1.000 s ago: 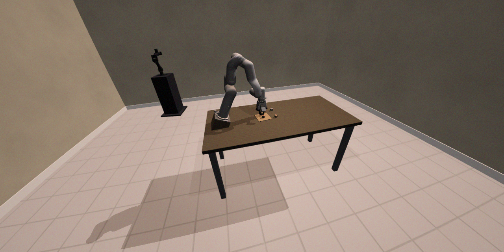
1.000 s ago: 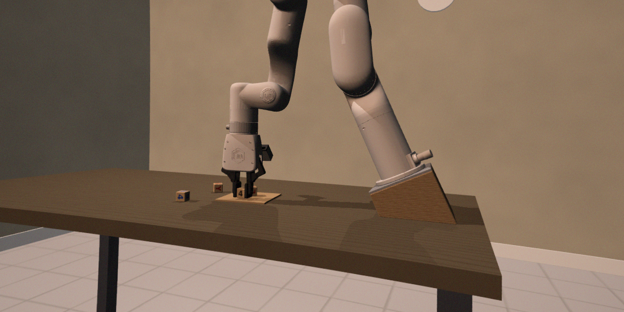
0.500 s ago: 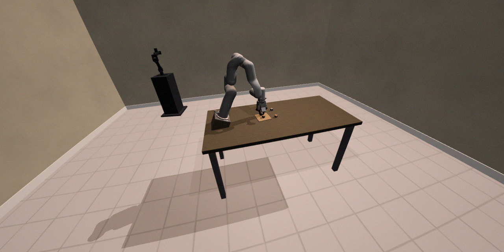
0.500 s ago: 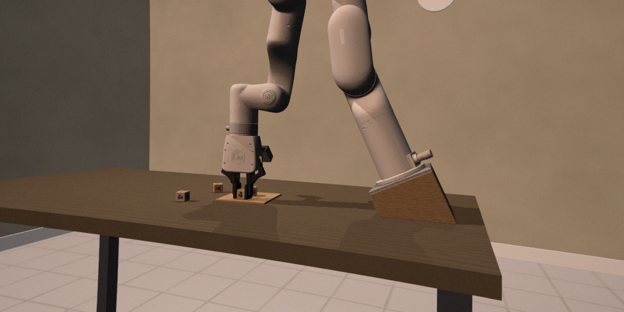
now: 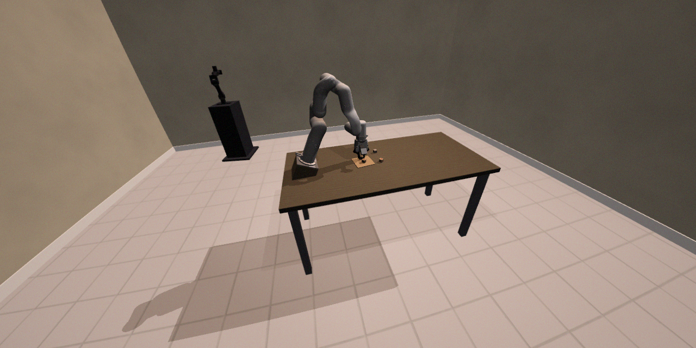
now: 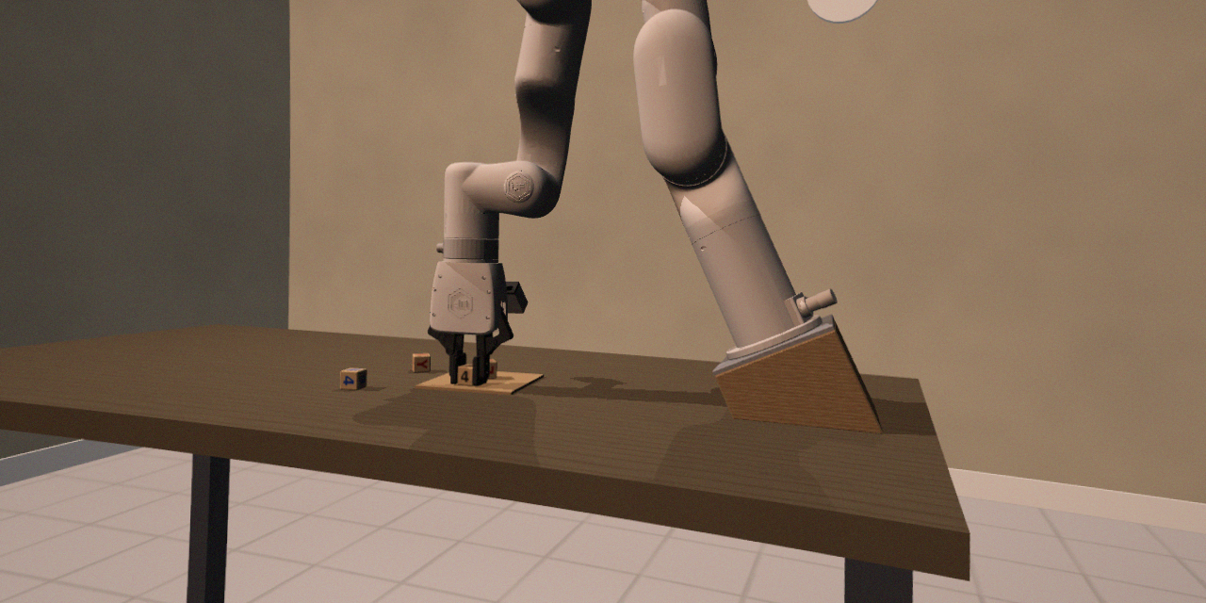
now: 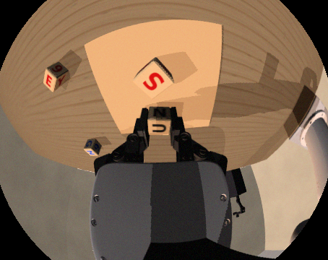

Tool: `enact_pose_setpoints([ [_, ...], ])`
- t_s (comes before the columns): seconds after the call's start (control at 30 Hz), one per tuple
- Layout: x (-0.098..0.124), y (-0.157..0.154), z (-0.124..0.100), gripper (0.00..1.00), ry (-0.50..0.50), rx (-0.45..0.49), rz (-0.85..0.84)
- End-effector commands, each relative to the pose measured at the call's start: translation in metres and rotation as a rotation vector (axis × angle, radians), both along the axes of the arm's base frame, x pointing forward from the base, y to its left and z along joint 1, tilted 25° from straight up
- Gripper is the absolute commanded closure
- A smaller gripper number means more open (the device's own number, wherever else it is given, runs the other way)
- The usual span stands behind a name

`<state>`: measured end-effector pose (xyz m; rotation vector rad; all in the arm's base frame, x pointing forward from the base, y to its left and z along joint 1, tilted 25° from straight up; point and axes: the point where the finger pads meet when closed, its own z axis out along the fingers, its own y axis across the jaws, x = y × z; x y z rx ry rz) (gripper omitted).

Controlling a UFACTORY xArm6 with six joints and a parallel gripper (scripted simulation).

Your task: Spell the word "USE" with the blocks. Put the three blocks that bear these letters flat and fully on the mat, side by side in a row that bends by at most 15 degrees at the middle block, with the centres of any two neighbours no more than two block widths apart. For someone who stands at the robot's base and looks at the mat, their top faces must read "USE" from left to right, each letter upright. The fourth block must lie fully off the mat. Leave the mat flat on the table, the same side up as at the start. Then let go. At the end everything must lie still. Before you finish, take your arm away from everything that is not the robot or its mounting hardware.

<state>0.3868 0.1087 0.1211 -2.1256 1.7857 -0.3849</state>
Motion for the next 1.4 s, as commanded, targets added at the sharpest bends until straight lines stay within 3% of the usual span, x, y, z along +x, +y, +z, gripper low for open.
enact_pose_setpoints([
  [0.0,0.0008,0.0003,0.0011,0.79,-0.003,0.001,0.000],
  [0.63,0.0008,0.0003,0.0011,0.79,-0.003,0.001,0.000],
  [1.13,0.0008,0.0003,0.0011,0.58,-0.003,0.001,0.000],
  [1.37,0.0008,0.0003,0.0011,0.58,-0.003,0.001,0.000],
])
